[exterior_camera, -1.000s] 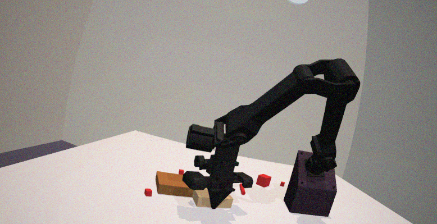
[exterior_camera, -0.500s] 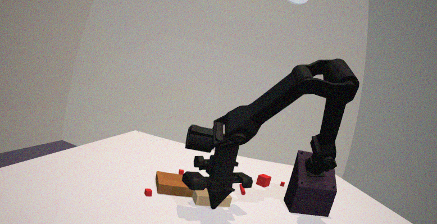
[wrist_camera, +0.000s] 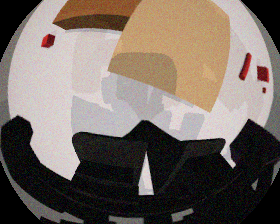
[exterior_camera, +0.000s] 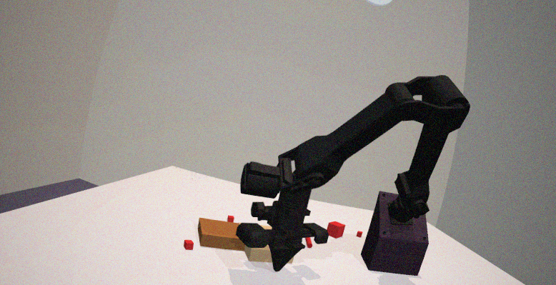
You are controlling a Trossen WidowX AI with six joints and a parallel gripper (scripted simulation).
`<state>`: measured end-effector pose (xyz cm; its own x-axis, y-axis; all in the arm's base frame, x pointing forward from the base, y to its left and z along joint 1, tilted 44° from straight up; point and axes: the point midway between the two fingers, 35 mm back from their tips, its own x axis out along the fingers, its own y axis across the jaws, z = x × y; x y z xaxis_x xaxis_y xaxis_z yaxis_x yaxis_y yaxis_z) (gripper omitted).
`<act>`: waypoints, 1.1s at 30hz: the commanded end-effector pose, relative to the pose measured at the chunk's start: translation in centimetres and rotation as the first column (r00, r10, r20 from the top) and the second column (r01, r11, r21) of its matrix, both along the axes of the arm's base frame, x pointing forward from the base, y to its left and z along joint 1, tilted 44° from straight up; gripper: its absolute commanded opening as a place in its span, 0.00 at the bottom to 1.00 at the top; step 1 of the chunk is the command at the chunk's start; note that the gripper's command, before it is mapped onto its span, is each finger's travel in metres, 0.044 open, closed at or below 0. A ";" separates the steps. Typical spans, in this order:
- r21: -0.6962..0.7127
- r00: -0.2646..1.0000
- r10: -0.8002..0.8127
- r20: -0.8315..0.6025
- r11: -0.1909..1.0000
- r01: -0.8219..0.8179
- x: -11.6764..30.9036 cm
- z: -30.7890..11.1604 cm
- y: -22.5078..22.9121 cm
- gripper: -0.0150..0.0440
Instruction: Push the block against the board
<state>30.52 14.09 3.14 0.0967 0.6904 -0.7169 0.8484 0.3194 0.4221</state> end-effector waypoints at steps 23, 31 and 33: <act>-0.012 0.998 -0.056 -0.042 0.998 0.055 1.0 3.2 -5.2 0.25; -0.022 0.962 -0.210 -0.174 0.978 0.210 6.1 -3.9 -13.9 0.25; -0.020 0.947 -0.246 -0.208 0.969 0.247 6.6 -6.0 -16.2 0.25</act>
